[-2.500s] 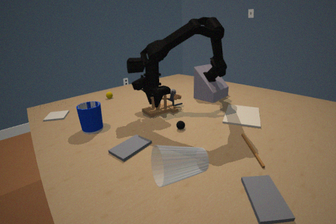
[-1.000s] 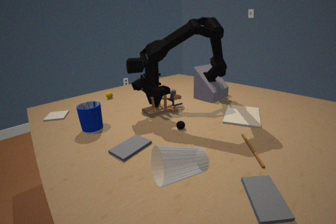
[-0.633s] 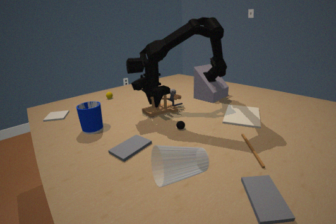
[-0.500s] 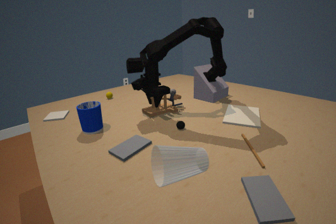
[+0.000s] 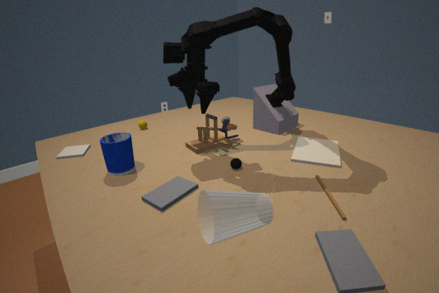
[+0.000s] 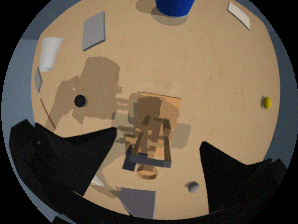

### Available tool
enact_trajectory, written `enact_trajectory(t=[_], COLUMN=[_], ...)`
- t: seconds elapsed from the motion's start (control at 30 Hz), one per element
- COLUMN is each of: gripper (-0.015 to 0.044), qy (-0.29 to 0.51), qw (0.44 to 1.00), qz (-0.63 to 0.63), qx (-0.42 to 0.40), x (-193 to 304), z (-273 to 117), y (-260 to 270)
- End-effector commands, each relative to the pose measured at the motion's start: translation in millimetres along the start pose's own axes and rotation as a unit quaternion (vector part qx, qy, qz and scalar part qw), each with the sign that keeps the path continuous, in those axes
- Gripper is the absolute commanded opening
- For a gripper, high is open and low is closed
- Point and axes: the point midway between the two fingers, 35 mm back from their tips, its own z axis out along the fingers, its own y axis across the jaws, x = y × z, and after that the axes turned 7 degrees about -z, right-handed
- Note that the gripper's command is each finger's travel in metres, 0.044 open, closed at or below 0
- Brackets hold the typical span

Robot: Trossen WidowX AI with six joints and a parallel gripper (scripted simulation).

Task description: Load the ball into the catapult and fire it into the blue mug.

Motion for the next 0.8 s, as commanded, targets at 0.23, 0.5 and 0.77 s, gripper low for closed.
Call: enact_trajectory(t=[0.23,0.5,0.77], gripper=[0.0440,0.0300,0.0300], qy=[0.003,0.007,0.013], qw=[1.000,1.000,0.997], qz=[0.000,-0.026,-0.072], qx=[0.001,0.007,-0.008], x=[-2,-23,-25], z=[-49,1,55], y=[0,70,186])
